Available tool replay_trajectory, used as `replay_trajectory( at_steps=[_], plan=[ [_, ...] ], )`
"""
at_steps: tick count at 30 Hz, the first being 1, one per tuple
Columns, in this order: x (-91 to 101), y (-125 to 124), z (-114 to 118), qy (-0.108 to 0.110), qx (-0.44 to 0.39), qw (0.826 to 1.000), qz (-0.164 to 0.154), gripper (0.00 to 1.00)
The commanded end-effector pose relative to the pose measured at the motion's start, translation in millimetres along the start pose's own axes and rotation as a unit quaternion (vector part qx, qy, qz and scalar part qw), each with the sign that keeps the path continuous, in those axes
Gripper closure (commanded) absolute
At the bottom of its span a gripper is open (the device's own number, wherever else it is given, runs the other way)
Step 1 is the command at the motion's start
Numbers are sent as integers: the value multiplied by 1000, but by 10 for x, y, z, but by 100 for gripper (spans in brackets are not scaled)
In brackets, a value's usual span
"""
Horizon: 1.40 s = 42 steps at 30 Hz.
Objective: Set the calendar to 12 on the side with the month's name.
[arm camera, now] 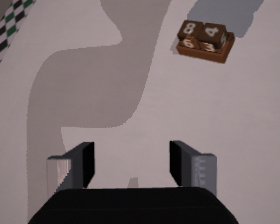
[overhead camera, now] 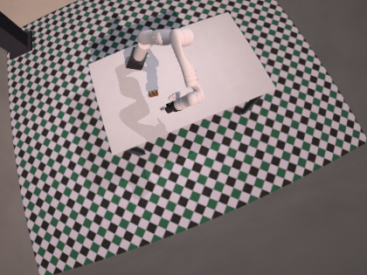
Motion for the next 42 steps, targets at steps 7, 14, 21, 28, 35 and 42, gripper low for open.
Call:
replay_trajectory(
  at_steps=[7,14,21,28,35,42],
  plan=[
    [-386,-717,-15,111,-25,993,-20,0],
    [-649,-1185,276,203,-64,974,-77,0],
    [-763,-1436,433,238,-106,958,-120,0],
    [-874,-1698,564,255,-163,939,-163,0],
    [-938,-1850,627,256,-197,929,-182,0],
    [-954,-1889,641,255,-205,926,-186,0]
  ],
)
Point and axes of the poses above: the point where the finger pads meet when closed, its own x axis back along the fingers, its own z axis across the jaws, y = z × x, the point moved 1 cm from there along x, back along the fingers, and after that the axes turned 4 degrees about x, right-handed, at the moved point
